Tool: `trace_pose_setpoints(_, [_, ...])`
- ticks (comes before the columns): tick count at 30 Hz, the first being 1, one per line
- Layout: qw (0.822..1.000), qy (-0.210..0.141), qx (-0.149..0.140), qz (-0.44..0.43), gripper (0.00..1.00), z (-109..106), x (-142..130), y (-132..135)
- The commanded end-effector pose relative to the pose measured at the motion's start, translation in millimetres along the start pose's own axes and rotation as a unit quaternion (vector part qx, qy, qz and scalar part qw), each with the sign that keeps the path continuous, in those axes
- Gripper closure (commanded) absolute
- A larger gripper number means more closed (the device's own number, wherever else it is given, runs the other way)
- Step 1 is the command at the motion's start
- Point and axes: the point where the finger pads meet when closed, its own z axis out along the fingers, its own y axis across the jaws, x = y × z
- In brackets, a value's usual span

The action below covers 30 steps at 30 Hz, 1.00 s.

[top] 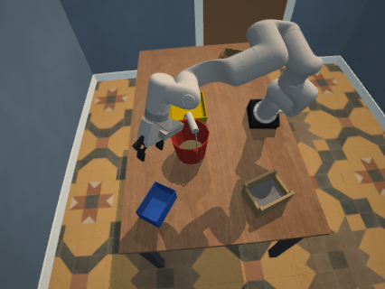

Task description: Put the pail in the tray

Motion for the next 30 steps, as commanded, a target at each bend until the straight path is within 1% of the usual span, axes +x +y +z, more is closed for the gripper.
trace_pose_setpoints(1, [0.999, -0.007, 0.029, 0.045, 0.00, -16.5, -14.4, -38.9])
trace_pose_setpoints(10, [0.985, -0.014, 0.095, 0.144, 0.00, -39.9, -30.6, -124.3])
trace_pose_setpoints(12, [0.985, -0.014, 0.095, 0.144, 0.00, -39.9, -30.6, -124.3])
trace_pose_setpoints(13, [0.978, -0.017, 0.115, 0.176, 0.00, -47.0, -32.6, -151.6])
trace_pose_setpoints(16, [0.971, -0.018, 0.131, 0.200, 0.00, -52.4, -33.1, -173.1])
trace_pose_setpoints(24, [0.940, -0.025, 0.186, 0.286, 0.00, -70.4, -27.6, -249.2])
trace_pose_setpoints(30, [0.939, -0.025, 0.188, 0.288, 0.00, -70.9, -27.3, -251.7])
